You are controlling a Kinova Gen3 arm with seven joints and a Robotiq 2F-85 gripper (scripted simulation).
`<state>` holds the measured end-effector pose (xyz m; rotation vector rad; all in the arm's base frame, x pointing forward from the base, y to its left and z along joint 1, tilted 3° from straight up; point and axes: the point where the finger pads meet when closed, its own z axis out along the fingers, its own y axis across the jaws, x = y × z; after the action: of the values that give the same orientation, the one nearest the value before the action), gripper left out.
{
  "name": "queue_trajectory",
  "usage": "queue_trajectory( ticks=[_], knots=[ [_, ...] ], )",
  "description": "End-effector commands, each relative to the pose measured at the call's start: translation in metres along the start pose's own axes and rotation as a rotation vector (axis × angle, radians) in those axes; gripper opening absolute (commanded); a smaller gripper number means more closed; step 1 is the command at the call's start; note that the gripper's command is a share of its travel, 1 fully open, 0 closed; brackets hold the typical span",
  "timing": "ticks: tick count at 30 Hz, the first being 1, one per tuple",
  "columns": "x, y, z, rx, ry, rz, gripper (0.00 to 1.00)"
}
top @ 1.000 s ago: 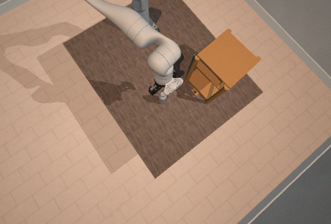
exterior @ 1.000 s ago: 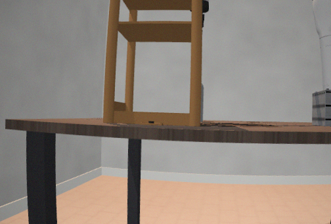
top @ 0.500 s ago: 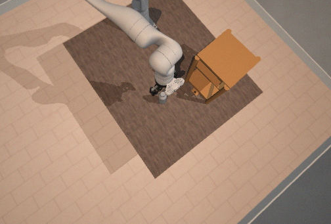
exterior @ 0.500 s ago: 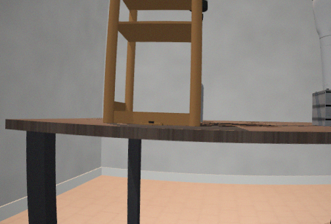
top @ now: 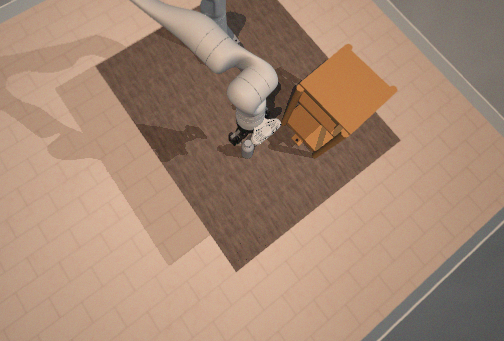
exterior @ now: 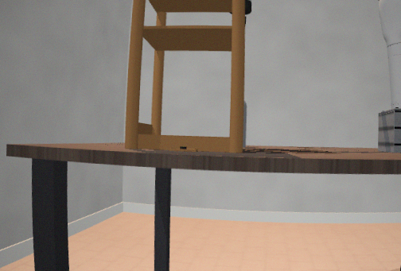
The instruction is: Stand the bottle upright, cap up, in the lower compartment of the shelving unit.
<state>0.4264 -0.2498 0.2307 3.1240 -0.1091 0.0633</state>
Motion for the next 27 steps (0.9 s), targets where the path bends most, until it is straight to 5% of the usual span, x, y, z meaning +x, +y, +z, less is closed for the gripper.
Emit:
queue_trajectory(
  ticks=[1, 15, 27],
  knots=[
    [0.0003, 0.0001, -0.0008, -0.001, 0.002, 0.0, 0.7],
    [0.0006, 0.0003, 0.0001, 0.0, 0.033, 0.0, 0.7],
    [0.0009, 0.0001, 0.002, -0.001, 0.134, 0.0, 0.7]
  ],
)
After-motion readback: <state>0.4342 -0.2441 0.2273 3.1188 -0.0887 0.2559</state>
